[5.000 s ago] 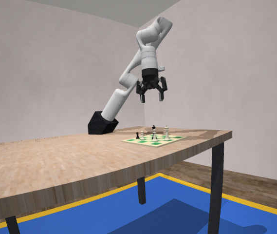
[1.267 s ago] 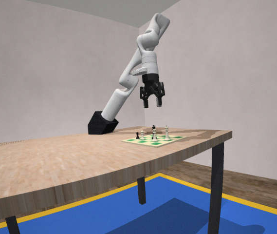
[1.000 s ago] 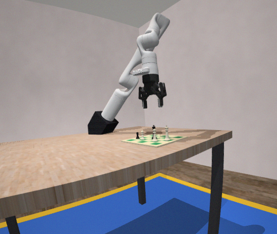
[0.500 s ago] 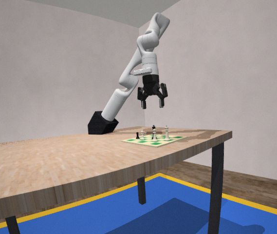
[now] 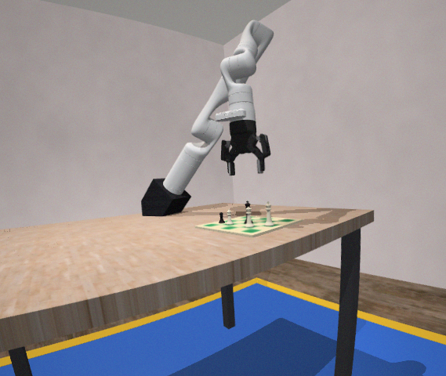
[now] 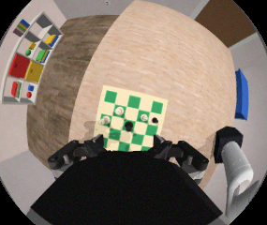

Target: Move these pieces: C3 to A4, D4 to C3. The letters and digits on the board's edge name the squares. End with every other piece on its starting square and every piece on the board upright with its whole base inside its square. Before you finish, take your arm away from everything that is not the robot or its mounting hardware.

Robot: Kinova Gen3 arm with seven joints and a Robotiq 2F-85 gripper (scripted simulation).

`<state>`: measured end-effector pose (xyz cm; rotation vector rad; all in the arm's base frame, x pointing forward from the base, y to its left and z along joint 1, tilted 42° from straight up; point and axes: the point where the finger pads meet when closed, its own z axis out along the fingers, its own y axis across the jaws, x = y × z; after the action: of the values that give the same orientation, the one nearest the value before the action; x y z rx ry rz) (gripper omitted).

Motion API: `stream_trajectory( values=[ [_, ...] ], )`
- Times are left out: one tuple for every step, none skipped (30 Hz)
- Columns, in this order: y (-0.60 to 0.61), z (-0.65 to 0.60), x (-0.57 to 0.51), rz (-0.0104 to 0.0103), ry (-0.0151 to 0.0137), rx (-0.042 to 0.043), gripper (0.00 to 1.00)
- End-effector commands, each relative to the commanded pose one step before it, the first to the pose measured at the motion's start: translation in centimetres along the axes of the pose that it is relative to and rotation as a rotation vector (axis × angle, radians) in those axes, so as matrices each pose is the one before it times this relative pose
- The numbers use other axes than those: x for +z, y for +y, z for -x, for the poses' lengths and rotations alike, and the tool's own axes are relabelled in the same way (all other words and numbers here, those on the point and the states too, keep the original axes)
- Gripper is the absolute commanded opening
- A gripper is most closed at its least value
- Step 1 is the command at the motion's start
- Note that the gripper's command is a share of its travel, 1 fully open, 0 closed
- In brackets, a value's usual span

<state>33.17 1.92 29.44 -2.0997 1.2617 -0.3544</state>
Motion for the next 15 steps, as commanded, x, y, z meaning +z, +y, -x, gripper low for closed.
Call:
stream_trajectory(
  values=[
    [-0.025,-0.015,-0.026,-0.00088,0.00054,-0.00119,1.0],
    [0.0,0.0,0.0,0.0,0.0,-0.00016,1.0],
    [0.0,0.0,0.0,0.0,0.0,-0.00006,1.0],
    [0.0,0.0,0.0,0.0,0.0,-0.00001,1.0],
    [0.0,0.0,0.0,0.0,0.0,0.0,0.41],
    [0.0,0.0,0.0,0.0,0.0,0.0,0.41],
    [0.0,0.0,0.0,0.0,0.0,0.0,0.41],
    [0.0,0.0,0.0,0.0,0.0,0.0,0.41],
    [0.0,0.0,0.0,0.0,0.0,0.0,0.41],
    [0.0,0.0,0.0,0.0,0.0,0.0,0.41],
    [0.0,0.0,0.0,0.0,0.0,0.0,0.41],
    [0.0,0.0,0.0,0.0,0.0,0.0,0.41],
    [0.0,0.0,0.0,0.0,0.0,0.0,0.41],
    [0.0,0.0,0.0,0.0,0.0,0.0,0.41],
    [0.0,0.0,0.0,0.0,0.0,0.0,0.41]
  ],
)
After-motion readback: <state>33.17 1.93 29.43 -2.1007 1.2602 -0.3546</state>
